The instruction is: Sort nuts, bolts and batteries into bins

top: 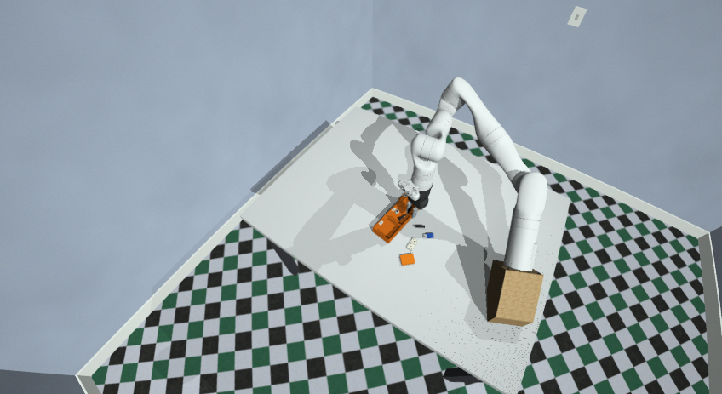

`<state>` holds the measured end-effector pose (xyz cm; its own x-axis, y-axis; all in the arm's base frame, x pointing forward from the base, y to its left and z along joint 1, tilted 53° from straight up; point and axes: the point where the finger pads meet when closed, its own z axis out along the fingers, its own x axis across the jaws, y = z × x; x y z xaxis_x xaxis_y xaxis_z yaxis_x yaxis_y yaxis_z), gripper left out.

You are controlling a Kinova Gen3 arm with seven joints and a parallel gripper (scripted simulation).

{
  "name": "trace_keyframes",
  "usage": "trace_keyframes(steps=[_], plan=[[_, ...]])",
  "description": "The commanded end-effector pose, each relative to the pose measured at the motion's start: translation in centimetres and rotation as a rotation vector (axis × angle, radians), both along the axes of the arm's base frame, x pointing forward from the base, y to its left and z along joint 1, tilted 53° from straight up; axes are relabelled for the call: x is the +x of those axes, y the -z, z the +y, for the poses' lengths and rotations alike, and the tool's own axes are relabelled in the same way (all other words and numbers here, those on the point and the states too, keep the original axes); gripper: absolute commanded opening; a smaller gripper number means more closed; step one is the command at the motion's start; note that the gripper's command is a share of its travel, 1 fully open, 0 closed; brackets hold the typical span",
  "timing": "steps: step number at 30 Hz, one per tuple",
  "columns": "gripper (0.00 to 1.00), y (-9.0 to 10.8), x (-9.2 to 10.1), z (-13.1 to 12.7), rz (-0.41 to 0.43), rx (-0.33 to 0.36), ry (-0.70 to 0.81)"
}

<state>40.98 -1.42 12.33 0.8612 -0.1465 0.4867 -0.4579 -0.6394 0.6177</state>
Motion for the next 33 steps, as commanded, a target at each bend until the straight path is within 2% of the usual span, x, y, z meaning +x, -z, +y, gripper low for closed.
trace_keyframes(steps=[1,4,5,10,12,13,20,33], plan=[[0.54,0.1,-1.9,0.1,-0.134,0.028,0.077],[0.54,0.7,-4.3,-0.1,-0.169,0.048,0.125],[0.54,0.8,-4.6,-0.1,-0.181,0.054,0.142],[0.54,0.8,-4.6,-0.1,-0.297,0.095,0.251],[0.54,0.8,-4.6,-0.1,-0.297,0.095,0.251],[0.54,0.8,-4.6,-0.1,-0.390,0.120,0.318],[0.54,0.8,-4.5,-0.1,-0.590,0.168,0.442],[0.54,0.9,-4.6,0.0,-0.590,0.168,0.442]])
